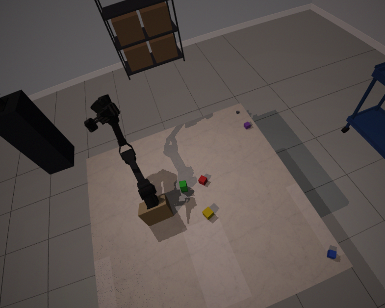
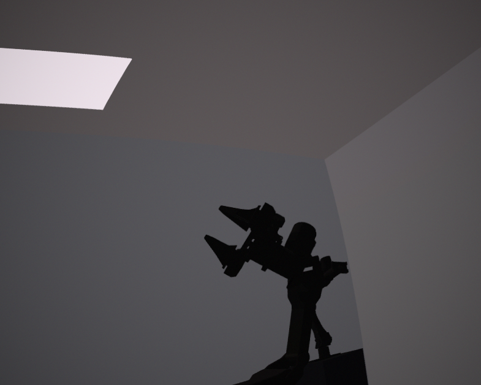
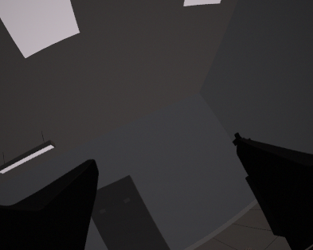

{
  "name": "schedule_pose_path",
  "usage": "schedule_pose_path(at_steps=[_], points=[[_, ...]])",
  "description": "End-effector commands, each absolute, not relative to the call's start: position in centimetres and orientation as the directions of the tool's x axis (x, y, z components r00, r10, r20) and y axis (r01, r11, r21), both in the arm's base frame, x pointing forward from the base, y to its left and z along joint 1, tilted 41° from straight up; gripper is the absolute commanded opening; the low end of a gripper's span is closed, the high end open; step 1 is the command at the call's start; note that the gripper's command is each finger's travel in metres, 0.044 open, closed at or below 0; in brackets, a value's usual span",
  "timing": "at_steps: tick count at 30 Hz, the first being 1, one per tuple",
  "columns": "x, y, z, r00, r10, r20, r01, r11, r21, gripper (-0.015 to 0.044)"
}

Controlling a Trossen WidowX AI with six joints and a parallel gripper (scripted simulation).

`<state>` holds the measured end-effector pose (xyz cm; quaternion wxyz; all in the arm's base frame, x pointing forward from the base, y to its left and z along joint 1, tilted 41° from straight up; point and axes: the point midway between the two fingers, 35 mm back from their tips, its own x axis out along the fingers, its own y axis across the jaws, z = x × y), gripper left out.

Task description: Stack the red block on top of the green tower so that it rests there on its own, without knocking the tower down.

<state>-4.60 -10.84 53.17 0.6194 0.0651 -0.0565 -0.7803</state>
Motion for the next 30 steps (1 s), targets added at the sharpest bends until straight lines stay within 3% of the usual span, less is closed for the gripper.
schedule_pose_path(at_steps=[1, 9, 18, 24, 30], points=[[0.3, -16.1, 51.0, -0.017, -0.989, -0.15, 0.999, -0.023, 0.04, 0.044], [10.5, -21.2, 45.5, 0.312, -0.876, -0.367, 0.92, 0.375, -0.114, 0.044], [21.7, -20.6, 38.2, 0.565, -0.601, -0.565, 0.655, 0.743, -0.136, 0.044], [27.8, -17.8, 32.9, 0.635, -0.369, -0.678, 0.414, 0.904, -0.105, 0.044], [33.1, -12.5, 26.3, 0.611, -0.075, -0.788, 0.089, 0.996, -0.026, 0.044]])
